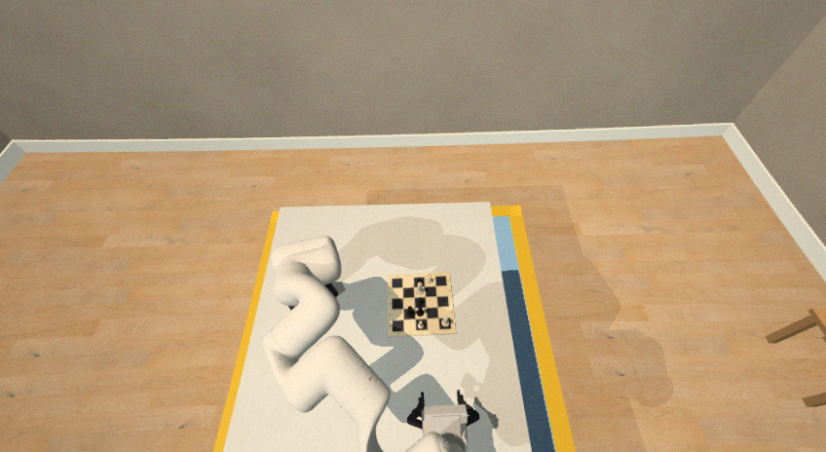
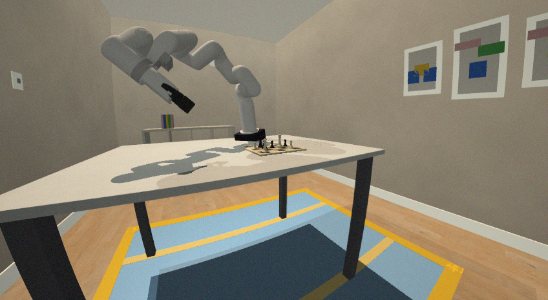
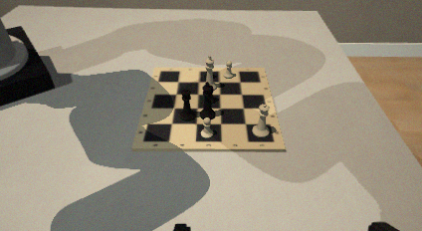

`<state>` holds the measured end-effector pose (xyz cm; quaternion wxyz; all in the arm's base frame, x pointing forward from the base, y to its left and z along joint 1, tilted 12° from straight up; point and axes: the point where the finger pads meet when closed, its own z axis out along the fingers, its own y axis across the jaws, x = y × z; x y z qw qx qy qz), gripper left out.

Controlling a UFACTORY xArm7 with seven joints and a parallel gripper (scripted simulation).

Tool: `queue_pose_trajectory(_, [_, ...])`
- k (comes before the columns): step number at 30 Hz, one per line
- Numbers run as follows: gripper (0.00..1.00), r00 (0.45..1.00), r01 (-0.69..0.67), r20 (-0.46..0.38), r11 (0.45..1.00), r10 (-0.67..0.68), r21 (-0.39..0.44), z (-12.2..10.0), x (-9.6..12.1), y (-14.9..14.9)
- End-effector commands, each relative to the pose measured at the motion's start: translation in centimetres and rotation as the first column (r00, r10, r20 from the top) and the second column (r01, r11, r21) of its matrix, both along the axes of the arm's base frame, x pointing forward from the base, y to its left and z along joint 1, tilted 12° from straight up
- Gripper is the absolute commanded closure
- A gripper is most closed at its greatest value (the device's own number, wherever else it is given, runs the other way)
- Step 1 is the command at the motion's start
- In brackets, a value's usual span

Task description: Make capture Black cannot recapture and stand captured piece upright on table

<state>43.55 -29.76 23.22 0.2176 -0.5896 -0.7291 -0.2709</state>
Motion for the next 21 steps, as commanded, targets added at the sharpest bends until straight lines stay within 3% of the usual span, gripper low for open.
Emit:
queue_pose_trajectory(1, [0.00, 0.998, -0.049, 0.045, 0.998, 0.051, -0.040, 2.2, 2.1, 3.9])
queue_pose_trajectory(4, [0.00, 0.995, -0.071, 0.061, 0.996, 0.074, -0.057, 3.0, 2.8, 5.8])
queue_pose_trajectory(5, [0.00, 0.992, -0.097, 0.079, 0.992, 0.103, -0.079, 3.8, 3.6, 8.2])
queue_pose_trajectory(7, [0.00, 0.992, -0.097, 0.079, 0.992, 0.103, -0.079, 3.8, 3.6, 8.2])
queue_pose_trajectory(8, [0.00, 0.986, -0.125, 0.096, 0.987, 0.135, -0.104, 4.6, 4.3, 10.9])
queue_pose_trajectory(9, [0.00, 0.986, -0.125, 0.096, 0.987, 0.135, -0.104, 4.6, 4.3, 10.9])
queue_pose_trajectory(10, [0.00, 0.979, -0.156, 0.113, 0.979, 0.171, -0.134, 5.2, 4.7, 13.4])
queue_pose_trajectory(14, [0.00, 0.979, -0.156, 0.113, 0.979, 0.171, -0.134, 5.4, 4.9, 14.0])
queue_pose_trajectory(15, [0.00, 0.969, -0.188, 0.127, 0.968, 0.210, -0.168, 5.9, 5.2, 17.4])
queue_pose_trajectory(16, [0.00, 0.969, -0.188, 0.127, 0.968, 0.210, -0.168, 5.9, 5.2, 17.4])
queue_pose_trajectory(17, [0.00, 0.958, -0.219, 0.138, 0.954, 0.250, -0.205, 6.0, 5.2, 20.1])
queue_pose_trajectory(20, [0.00, 0.958, -0.219, 0.138, 0.954, 0.250, -0.205, 6.2, 5.3, 20.9])
queue_pose_trajectory(21, [0.00, 0.946, -0.250, 0.146, 0.936, 0.291, -0.247, 6.1, 5.0, 23.8])
